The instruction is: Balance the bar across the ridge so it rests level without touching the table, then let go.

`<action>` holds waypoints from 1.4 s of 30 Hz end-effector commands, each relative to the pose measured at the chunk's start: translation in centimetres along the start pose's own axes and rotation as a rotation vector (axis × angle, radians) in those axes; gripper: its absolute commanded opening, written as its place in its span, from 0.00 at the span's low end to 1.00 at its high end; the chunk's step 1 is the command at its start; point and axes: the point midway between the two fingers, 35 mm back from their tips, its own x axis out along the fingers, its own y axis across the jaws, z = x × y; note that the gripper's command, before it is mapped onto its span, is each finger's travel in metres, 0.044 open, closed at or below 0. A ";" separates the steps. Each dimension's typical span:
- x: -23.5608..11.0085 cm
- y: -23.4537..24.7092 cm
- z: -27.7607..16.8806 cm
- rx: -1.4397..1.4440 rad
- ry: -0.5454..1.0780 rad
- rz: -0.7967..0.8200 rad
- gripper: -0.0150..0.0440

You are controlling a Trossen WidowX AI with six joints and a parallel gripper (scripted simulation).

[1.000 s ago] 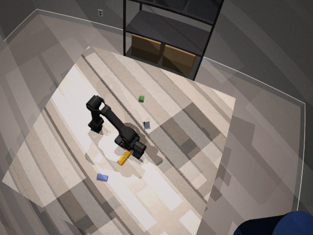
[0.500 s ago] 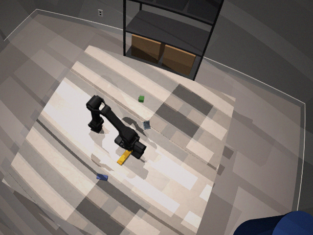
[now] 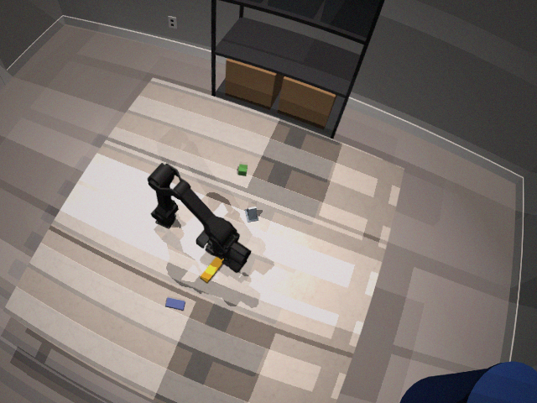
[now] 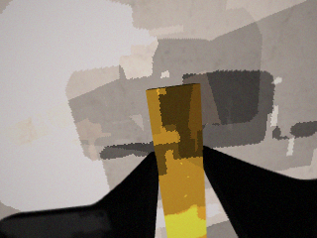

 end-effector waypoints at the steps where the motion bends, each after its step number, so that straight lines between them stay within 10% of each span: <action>1: -1.1 -0.4 0.0 0.000 0.000 -0.010 0.25; 42: -11.0 -0.1 0.0 -0.003 0.004 -0.010 0.25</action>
